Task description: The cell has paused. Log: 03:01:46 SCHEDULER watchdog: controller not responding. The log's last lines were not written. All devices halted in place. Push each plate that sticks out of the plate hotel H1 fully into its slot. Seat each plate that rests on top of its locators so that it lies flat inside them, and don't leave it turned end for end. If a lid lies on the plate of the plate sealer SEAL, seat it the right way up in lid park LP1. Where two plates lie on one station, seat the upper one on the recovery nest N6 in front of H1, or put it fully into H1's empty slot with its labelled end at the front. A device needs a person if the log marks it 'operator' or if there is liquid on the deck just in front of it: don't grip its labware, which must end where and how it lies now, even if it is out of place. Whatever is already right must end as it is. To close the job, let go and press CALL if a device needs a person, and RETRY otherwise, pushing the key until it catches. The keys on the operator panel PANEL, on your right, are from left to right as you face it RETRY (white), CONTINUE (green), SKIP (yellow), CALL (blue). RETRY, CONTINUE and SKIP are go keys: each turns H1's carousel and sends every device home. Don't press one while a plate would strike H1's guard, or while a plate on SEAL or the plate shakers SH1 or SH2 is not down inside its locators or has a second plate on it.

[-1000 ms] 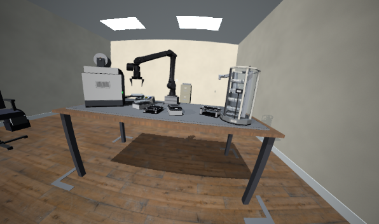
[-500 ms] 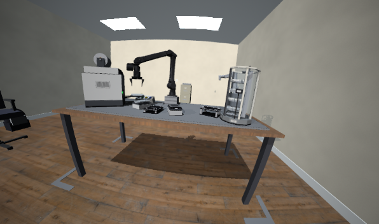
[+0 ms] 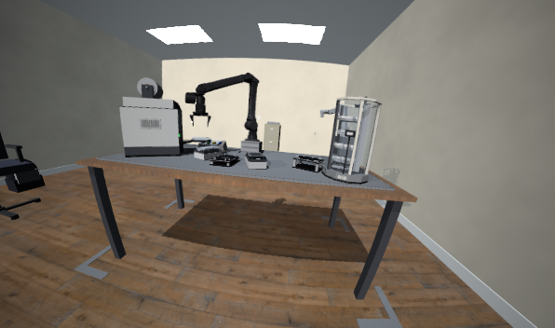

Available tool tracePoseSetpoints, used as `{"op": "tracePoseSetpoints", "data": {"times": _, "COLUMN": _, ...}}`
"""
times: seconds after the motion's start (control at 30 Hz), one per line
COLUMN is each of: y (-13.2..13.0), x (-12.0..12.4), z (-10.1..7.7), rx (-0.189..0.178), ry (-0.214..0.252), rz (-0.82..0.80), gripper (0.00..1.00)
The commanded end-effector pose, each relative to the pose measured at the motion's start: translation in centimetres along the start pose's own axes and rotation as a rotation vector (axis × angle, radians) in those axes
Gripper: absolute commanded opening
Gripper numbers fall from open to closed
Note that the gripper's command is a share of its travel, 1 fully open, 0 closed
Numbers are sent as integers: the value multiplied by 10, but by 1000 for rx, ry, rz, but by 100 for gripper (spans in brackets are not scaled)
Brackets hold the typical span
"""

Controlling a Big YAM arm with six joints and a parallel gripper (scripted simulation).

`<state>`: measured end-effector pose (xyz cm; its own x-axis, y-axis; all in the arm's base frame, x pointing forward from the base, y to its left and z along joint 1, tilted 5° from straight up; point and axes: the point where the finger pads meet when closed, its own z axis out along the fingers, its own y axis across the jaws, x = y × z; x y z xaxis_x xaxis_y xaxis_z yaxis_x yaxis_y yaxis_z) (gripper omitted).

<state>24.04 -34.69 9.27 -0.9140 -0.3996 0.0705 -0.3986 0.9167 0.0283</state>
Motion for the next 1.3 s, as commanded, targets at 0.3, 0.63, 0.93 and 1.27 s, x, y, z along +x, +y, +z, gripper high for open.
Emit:
{"op": "tracePoseSetpoints", "data": {"times": 0.3, "y": -11, "x": 0, "z": -5, "rx": 27, "ry": -7, "rz": 2, "gripper": 100}}
{"op": "tracePoseSetpoints", "data": {"times": 0.63, "y": -19, "x": 4, "z": -41, "rx": 61, "ry": -15, "rz": 9, "gripper": 100}}
{"op": "tracePoseSetpoints", "data": {"times": 0.93, "y": -17, "x": -1, "z": -58, "rx": 48, "ry": -13, "rz": 7, "gripper": 100}}
{"op": "tracePoseSetpoints", "data": {"times": 1.27, "y": -2, "x": -14, "z": -51, "rx": 6, "ry": -3, "rz": 100, "gripper": 100}}
